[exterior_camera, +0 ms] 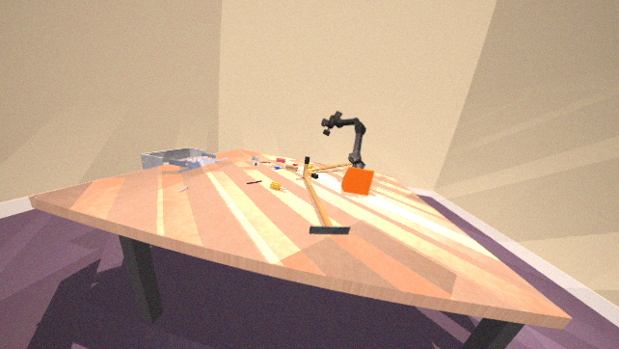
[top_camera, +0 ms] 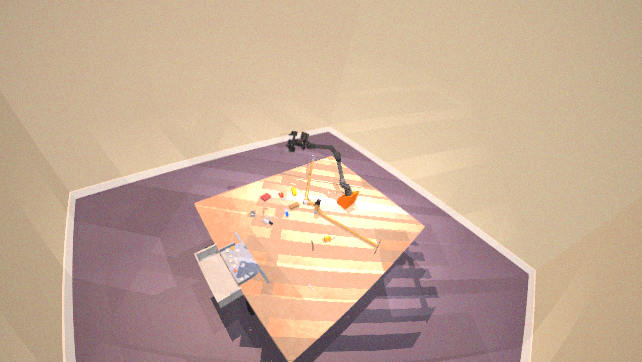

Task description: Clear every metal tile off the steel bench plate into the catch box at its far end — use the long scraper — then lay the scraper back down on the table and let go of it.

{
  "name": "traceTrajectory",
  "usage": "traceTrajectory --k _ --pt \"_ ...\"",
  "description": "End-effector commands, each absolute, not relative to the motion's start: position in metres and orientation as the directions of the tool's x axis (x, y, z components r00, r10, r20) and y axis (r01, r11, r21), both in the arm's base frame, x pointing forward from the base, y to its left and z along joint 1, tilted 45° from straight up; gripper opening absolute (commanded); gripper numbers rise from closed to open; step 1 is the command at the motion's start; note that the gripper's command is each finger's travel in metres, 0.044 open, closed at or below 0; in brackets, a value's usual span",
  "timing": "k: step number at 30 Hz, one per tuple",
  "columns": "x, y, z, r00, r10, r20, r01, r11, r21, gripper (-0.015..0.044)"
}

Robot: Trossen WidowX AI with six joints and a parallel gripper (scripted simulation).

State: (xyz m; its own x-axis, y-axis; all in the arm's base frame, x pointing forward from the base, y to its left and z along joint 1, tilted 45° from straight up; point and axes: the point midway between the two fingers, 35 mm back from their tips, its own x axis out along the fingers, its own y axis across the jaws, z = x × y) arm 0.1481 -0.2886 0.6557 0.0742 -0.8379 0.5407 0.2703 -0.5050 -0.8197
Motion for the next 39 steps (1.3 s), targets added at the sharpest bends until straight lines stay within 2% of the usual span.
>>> traceTrajectory --k 1,39 --pt "0.133 -0.28 0.655 0.072 -0.846 0.528 0.301 -0.487 -0.82 0.044" --pt "0.01 -0.155 0.63 0.005 -0.898 0.44 0.561 -0.362 -0.744 0.044"
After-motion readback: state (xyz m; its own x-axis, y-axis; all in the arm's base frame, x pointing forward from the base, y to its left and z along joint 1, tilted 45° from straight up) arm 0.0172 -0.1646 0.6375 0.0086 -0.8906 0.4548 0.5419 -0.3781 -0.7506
